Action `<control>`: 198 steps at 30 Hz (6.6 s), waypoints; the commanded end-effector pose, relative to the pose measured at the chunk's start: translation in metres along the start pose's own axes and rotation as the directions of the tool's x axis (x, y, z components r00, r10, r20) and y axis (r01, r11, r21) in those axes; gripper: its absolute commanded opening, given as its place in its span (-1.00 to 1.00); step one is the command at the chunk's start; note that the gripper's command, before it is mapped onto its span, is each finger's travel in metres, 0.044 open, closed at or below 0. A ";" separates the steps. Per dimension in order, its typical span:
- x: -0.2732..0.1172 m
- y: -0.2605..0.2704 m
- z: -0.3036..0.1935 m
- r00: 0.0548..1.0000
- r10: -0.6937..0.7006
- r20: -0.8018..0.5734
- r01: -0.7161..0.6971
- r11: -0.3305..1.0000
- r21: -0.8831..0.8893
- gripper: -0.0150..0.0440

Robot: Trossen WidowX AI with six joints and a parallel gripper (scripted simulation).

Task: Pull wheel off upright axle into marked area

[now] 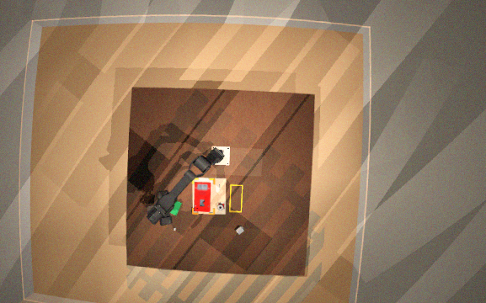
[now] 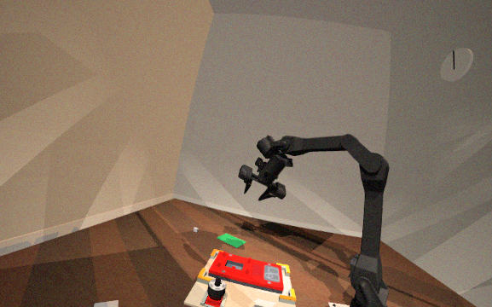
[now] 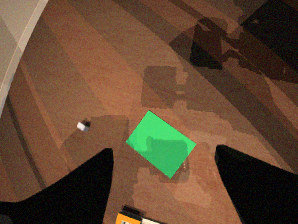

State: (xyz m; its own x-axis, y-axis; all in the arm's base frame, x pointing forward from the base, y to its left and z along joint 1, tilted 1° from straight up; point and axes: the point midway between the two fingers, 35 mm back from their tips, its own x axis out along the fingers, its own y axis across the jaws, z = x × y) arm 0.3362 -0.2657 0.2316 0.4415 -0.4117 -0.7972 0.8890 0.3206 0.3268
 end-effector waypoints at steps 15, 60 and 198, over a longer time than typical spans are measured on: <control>-0.028 0.094 -0.231 0.873 -0.162 -0.460 0.245 0.961 0.127 0.53; -0.003 0.069 -0.341 0.809 -0.290 -0.512 0.390 0.916 0.097 0.10; -0.079 0.084 -0.343 0.807 -0.286 -0.516 0.389 0.915 0.102 -0.49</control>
State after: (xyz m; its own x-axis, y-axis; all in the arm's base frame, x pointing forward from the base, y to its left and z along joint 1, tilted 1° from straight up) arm 0.3411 0.0748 0.1468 0.0380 0.0149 -0.9992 0.9980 0.0495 0.0387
